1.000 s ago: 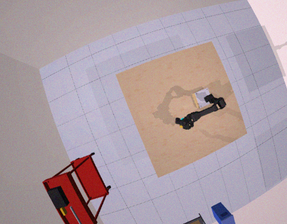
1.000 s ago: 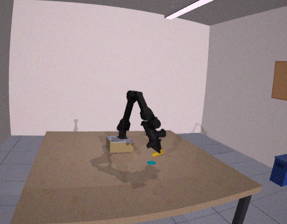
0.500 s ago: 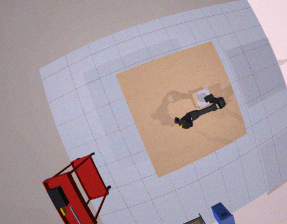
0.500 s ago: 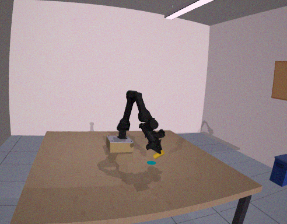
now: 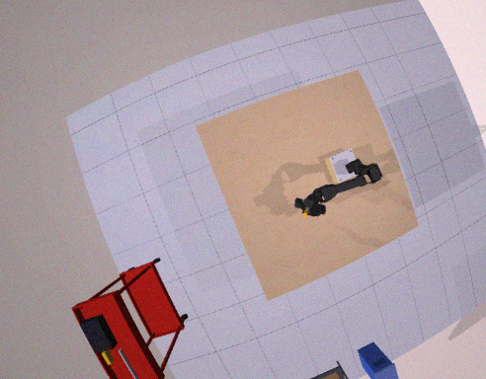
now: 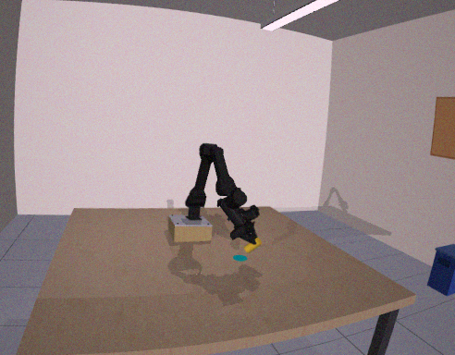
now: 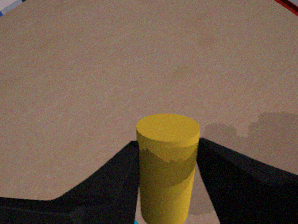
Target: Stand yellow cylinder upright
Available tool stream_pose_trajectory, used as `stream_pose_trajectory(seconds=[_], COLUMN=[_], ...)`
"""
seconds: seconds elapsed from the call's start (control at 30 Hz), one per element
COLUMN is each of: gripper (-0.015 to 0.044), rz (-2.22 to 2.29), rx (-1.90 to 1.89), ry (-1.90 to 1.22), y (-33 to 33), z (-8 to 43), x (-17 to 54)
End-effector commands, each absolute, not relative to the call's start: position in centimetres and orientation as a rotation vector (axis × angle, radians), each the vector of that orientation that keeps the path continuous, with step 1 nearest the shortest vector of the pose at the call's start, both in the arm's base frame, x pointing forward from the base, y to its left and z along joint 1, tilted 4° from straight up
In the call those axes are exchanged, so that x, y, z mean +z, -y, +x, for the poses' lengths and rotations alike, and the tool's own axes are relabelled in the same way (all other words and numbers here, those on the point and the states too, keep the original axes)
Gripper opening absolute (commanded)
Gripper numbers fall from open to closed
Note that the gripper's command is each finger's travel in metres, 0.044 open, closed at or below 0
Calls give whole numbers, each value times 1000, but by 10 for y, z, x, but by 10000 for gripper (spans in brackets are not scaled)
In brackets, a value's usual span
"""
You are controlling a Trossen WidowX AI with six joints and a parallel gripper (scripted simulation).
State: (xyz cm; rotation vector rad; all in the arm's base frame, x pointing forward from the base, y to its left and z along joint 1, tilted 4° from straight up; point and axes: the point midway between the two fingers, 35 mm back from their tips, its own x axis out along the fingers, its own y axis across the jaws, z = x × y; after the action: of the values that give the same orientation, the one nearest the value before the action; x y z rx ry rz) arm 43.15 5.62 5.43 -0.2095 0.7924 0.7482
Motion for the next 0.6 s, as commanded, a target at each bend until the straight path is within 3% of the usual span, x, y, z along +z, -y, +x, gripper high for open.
stream_pose_trajectory(seconds=[0.0, 0.57], gripper=[105, 105], rz=[-187, -132], rx=[750, 760], ry=[-766, -670], y=[-55, -51], z=[432, 433], x=[54, 55])
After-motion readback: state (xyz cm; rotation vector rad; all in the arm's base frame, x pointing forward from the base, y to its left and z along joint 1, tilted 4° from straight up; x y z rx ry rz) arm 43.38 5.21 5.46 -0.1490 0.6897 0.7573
